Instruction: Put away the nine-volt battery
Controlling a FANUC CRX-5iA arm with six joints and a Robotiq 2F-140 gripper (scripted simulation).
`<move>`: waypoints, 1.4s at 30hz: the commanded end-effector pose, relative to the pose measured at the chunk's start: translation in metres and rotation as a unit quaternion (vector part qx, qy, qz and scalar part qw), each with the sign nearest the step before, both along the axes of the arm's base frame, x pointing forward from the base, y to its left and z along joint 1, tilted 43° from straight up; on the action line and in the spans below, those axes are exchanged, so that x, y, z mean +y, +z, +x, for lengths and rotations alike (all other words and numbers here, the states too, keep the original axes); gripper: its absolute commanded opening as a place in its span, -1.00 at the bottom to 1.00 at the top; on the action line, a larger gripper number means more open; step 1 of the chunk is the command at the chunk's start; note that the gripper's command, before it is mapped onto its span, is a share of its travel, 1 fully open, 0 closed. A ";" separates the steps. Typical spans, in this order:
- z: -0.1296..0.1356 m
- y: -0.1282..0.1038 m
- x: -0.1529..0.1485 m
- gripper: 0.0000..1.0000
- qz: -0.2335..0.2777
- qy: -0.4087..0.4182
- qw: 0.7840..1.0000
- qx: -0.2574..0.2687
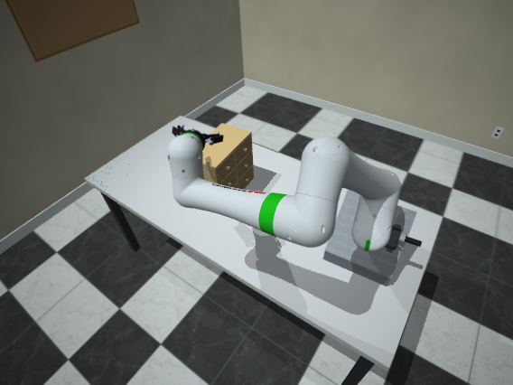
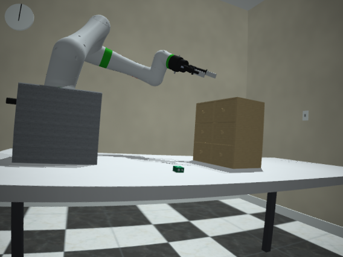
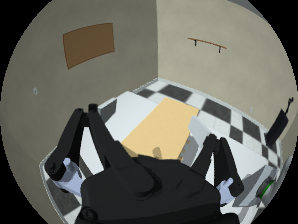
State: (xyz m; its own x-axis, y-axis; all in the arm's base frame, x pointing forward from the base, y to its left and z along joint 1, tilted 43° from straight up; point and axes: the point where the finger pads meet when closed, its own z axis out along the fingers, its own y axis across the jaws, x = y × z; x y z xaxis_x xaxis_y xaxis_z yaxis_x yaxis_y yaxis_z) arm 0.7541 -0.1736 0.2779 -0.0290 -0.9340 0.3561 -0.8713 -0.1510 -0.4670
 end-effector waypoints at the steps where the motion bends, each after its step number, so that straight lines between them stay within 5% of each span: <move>1: -0.036 -0.041 -0.044 1.00 0.038 -0.072 0.996 0.041; 3: -0.036 -0.041 -0.044 1.00 0.038 -0.072 0.996 0.041; 7: -0.071 -0.078 -0.073 1.00 0.094 -0.156 0.981 0.068; 12: -0.122 -0.126 -0.101 1.00 0.173 -0.271 0.941 0.106; 16: -0.138 -0.140 -0.107 1.00 0.198 -0.306 0.924 0.118; 19: -0.182 -0.174 -0.115 1.00 0.266 -0.400 0.864 0.151; 20: -0.182 -0.174 -0.115 1.00 0.266 -0.400 0.864 0.151; 24: -0.218 -0.197 -0.115 1.00 0.324 -0.477 0.797 0.180; 31: -0.272 -0.221 -0.103 1.00 0.425 -0.592 0.644 0.234; 33: -0.272 -0.221 -0.103 1.00 0.425 -0.592 0.644 0.234; 38: -0.291 -0.222 -0.096 1.00 0.470 -0.633 0.557 0.262; 42: -0.300 -0.220 -0.092 1.00 0.494 -0.650 0.507 0.277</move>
State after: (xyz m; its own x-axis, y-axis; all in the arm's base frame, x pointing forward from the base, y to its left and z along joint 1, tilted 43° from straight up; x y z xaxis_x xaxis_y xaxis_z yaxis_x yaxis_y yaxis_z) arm 0.4607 -0.2680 0.0561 -0.9989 -0.0459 0.0016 -0.0370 0.8252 0.5636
